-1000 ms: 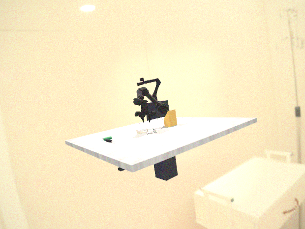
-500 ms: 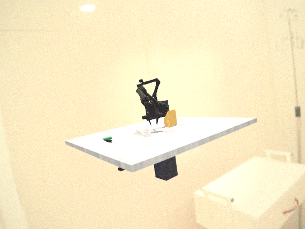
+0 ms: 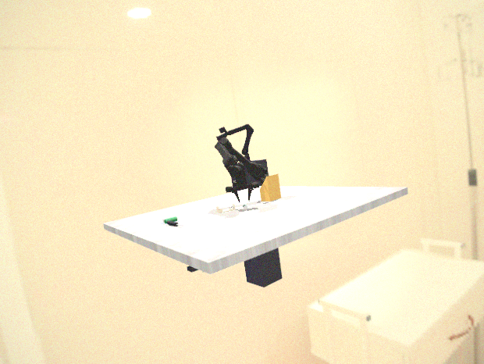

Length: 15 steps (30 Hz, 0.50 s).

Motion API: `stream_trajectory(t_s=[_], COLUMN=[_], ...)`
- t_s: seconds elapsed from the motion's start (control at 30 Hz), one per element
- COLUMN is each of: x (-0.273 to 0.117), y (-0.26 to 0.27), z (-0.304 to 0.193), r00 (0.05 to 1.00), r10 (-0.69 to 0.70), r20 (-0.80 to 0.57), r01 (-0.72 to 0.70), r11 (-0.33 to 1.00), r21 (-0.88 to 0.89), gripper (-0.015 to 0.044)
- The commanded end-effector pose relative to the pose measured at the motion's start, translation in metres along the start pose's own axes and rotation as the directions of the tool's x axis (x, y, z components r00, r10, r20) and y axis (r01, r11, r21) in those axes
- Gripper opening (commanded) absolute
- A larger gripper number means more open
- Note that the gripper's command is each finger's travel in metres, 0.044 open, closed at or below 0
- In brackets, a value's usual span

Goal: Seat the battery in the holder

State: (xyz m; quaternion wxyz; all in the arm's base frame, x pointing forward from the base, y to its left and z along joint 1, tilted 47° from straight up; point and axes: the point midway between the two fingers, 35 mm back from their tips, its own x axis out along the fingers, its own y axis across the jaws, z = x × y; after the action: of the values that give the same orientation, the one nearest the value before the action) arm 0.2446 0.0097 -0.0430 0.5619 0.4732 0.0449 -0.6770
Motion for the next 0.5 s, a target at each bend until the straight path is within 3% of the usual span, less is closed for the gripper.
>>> stream_trajectory(t_s=[0.0,0.47], x=[0.007,0.029], y=[0.0,0.0], z=[0.001,0.003], r00=[1.0,1.0], r10=[0.002,0.003], r20=[0.006,0.008], r01=[-0.002,-0.003], r11=[1.0,1.0], r21=[-0.006,-0.005], gripper=[0.0241,0.0241])
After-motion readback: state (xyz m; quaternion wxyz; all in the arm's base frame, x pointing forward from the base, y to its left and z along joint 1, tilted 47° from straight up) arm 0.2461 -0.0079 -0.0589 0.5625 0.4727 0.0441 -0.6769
